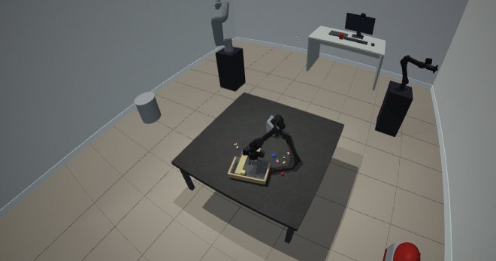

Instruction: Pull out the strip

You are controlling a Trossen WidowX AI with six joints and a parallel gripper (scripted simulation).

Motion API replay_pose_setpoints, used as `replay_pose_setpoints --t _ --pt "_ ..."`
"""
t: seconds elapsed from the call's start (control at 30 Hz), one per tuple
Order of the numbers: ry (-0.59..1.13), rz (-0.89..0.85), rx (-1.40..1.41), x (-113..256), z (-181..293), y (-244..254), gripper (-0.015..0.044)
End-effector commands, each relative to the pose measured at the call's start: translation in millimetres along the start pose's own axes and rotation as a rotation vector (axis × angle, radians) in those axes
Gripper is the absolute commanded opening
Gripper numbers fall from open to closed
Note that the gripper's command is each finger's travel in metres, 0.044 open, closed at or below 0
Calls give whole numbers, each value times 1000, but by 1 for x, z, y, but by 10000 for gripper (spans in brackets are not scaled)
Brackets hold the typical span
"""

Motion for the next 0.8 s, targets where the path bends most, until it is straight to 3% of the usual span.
replay_pose_setpoints --t 0.0,0.13,0.77 --pt "-1 0 1 0 0 0 98" --pt "-1 0 1 2 2 1 0" --pt "1 -2 -8 42 58 17 0"
Point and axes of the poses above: the point midway between the two fingers, 35 mm back from their tips, its own x axis back along the fingers, its own y axis across the jaws, z = x × y, the point moved 2 cm from there along x, back along the fingers, and after that the axes turned 1 degree about x, right-handed, at the moved point
